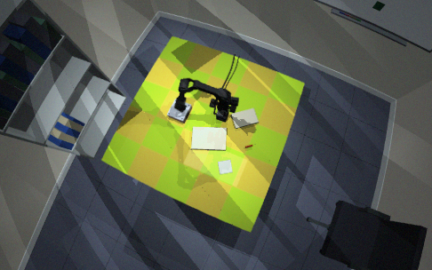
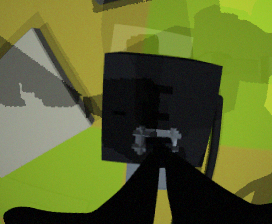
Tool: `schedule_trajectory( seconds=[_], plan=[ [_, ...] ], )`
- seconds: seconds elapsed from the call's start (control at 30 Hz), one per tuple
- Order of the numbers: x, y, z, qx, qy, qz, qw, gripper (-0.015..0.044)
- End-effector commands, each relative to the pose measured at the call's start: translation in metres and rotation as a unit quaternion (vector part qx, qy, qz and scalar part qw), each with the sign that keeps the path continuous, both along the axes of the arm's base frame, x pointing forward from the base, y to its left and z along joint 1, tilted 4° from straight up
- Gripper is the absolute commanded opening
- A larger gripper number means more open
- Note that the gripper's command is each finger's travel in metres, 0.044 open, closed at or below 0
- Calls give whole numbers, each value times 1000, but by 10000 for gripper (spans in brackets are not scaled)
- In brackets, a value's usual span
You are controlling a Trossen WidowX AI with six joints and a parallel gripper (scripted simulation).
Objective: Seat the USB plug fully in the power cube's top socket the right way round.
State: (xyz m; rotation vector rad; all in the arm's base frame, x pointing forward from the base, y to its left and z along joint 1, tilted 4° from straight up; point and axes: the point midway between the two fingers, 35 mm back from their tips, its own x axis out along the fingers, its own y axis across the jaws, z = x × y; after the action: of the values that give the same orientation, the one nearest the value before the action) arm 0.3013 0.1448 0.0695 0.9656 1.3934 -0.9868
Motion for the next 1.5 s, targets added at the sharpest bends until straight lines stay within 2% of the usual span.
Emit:
schedule_trajectory(
  seconds=[0.0,1.47],
  plan=[
    [0,0,0,0,0,0,1000,0],
    [1,0,24,0,0,0,1000,0]
  ],
)
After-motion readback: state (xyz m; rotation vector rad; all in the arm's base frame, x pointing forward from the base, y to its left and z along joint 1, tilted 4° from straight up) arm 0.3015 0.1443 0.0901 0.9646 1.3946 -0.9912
